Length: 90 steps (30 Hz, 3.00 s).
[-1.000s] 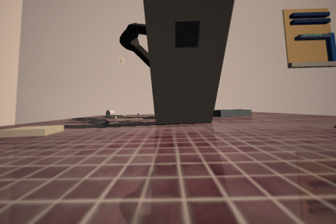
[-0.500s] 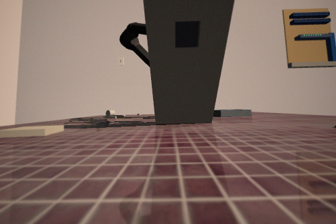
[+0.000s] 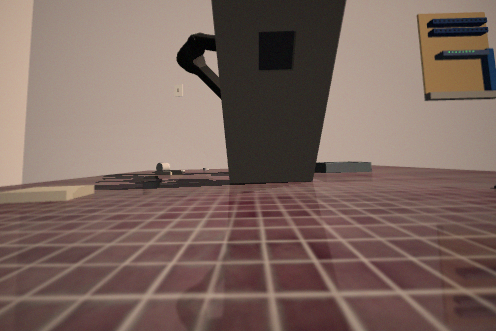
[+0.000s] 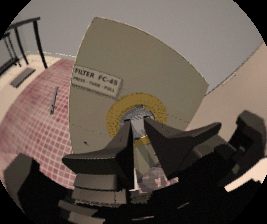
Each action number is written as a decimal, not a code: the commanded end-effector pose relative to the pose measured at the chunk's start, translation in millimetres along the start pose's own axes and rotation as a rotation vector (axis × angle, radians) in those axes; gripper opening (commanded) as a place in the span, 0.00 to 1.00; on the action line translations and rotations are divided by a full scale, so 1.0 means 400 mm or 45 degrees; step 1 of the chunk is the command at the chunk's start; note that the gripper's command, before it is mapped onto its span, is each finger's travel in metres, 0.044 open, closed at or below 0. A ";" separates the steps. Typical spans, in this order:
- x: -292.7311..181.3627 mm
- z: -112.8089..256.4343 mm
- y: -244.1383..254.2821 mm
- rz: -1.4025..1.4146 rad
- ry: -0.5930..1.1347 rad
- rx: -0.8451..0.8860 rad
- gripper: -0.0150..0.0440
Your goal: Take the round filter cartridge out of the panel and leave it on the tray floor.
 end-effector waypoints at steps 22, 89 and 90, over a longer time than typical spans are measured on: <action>-0.002 -0.011 -0.002 -0.959 0.002 0.012 0.25; -0.054 0.169 0.028 -2.302 0.016 0.013 0.25; -0.061 0.168 0.032 -2.302 0.016 0.013 0.25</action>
Point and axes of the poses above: the point midway between the two fingers, 35 mm back from their tips, its own z axis back along the fingers, its own y axis across the jaws, x = y × z, the point moved 8 cm from there along z, back along the fingers, and after that the axes turned 2 degrees about -z, right-handed, at the moved point
